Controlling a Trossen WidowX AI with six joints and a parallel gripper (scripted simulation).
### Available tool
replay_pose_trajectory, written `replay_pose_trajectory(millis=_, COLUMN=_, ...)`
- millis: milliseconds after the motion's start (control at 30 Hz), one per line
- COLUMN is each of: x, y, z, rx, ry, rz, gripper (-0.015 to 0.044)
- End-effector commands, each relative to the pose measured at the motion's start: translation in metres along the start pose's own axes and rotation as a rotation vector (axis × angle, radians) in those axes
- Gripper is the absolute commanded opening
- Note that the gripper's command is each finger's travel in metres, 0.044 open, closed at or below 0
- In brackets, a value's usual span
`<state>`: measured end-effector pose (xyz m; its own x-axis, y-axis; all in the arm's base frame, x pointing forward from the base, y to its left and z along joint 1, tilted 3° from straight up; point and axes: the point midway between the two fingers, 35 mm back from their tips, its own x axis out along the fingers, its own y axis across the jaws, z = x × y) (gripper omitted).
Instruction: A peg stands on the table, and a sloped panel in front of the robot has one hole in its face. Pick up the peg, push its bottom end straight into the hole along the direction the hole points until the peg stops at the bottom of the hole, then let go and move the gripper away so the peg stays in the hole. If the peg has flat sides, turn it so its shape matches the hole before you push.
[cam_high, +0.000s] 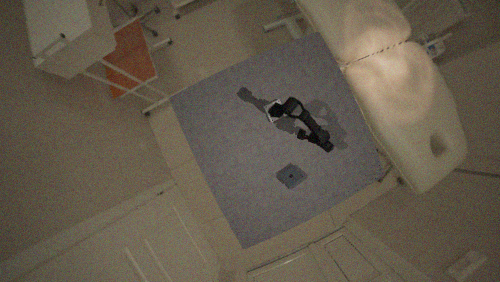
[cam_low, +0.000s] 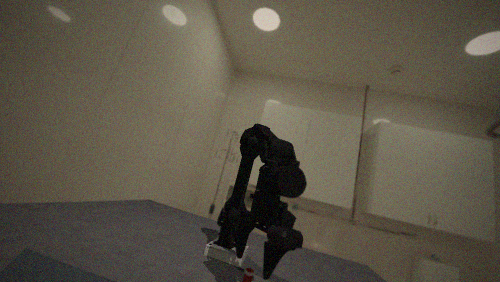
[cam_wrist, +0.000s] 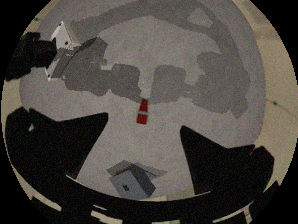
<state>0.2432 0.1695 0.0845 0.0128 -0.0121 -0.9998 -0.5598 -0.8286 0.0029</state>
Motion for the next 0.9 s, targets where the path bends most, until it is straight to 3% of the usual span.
replay_pose_trajectory(millis=0, x=0.011, y=0.002, z=0.000, rx=0.006, ry=-0.002, rz=0.017, gripper=0.0440)
replay_pose_trajectory(millis=867, x=0.048, y=0.005, z=0.001, rx=0.006, ry=-0.002, rz=0.018, gripper=0.0440)
